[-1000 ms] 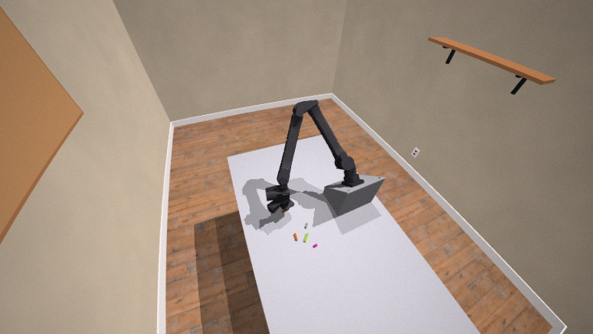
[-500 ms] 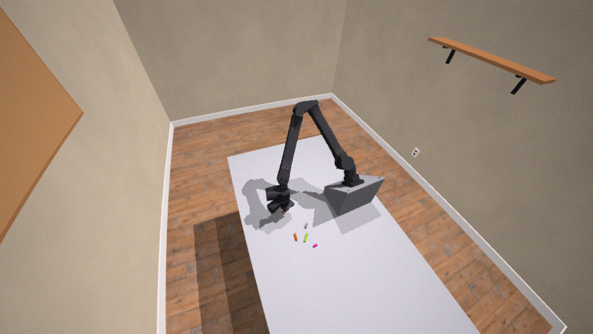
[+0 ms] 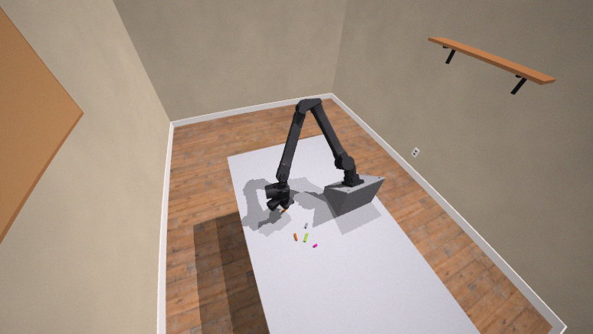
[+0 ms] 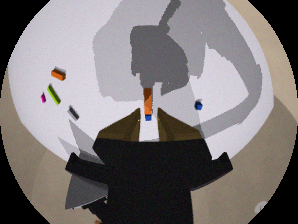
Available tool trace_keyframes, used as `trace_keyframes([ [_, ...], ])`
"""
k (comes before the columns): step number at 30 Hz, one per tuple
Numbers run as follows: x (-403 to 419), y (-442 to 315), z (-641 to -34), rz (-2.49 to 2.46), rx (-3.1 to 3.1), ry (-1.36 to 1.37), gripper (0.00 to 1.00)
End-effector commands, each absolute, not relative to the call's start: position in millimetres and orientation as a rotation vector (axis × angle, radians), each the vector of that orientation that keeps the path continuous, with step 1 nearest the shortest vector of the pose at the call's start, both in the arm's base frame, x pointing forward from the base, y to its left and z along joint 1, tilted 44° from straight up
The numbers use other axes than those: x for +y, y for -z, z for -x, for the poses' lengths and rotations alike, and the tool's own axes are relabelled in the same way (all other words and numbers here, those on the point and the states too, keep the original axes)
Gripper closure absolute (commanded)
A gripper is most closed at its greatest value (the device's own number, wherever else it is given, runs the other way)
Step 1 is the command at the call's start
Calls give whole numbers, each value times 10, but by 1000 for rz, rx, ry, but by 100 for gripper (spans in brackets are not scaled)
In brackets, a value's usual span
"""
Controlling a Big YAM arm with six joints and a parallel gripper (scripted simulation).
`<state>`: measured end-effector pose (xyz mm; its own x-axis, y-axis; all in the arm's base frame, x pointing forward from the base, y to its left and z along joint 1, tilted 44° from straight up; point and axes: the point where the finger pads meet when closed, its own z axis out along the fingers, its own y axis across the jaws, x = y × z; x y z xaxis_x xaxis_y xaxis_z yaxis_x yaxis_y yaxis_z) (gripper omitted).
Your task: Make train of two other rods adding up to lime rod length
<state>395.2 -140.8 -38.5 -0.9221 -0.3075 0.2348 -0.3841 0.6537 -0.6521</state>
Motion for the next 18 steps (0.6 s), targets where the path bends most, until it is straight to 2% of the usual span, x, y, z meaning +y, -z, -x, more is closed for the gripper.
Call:
trace_keyframes([
  [1,-1222,153,-4137,-564,-2807,-1164,76],
  [12,-859,-229,-4121,-562,-2816,-1162,76],
  [16,-836,-169,-4095,-571,-2797,-1150,76],
  [18,-933,-83,-3899,-552,-2763,-1126,76],
])
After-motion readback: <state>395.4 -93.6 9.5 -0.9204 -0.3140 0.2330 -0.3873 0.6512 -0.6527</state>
